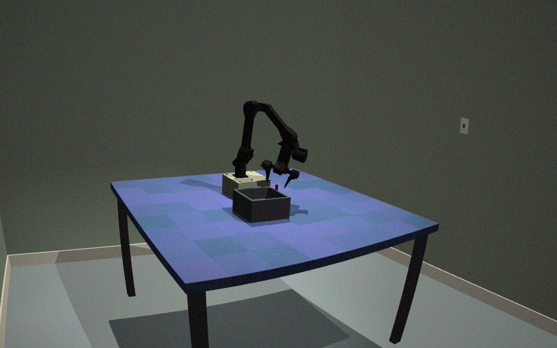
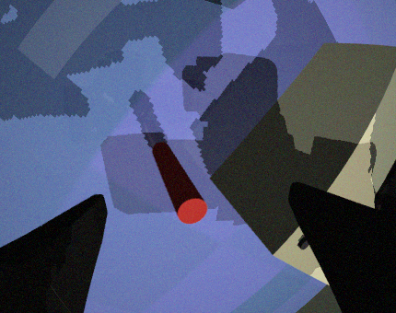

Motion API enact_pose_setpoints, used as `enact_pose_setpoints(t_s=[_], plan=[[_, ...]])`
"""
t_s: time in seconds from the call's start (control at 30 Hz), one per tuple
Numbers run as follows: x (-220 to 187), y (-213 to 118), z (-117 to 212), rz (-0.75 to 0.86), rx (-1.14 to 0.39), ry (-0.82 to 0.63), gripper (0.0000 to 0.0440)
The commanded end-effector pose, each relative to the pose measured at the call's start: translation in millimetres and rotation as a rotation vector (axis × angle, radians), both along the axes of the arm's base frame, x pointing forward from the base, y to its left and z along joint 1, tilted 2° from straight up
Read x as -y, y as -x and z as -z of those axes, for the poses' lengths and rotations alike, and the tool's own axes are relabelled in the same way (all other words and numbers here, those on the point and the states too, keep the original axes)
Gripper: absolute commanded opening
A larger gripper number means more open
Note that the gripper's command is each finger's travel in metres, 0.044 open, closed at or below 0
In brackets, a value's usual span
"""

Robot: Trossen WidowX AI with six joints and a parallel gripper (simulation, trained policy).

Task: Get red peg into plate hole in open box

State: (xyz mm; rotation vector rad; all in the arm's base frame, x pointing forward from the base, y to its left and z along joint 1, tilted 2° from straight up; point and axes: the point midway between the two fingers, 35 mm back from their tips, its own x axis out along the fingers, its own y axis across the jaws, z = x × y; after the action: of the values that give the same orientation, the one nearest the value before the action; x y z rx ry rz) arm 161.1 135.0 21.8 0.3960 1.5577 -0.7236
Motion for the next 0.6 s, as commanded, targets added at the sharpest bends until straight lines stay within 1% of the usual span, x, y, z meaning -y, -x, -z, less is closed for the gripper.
enact_pose_setpoints(t_s=[0.0, 0.17, 0.23, 0.27, 0.33, 0.57], plan=[[1, -1, 15, 0.006, 0.011, 0.010, 0.0440], [2, -2, 32, 0.003, 0.026, 0.014, 0.0437], [3, -2, 38, 0.000, 0.028, 0.017, 0.0424], [4, -2, 41, -0.001, 0.027, 0.018, 0.0409], [5, -1, 46, -0.001, 0.024, 0.022, 0.0363], [11, 6, 64, 0.001, -0.006, 0.050, 0.0179]])
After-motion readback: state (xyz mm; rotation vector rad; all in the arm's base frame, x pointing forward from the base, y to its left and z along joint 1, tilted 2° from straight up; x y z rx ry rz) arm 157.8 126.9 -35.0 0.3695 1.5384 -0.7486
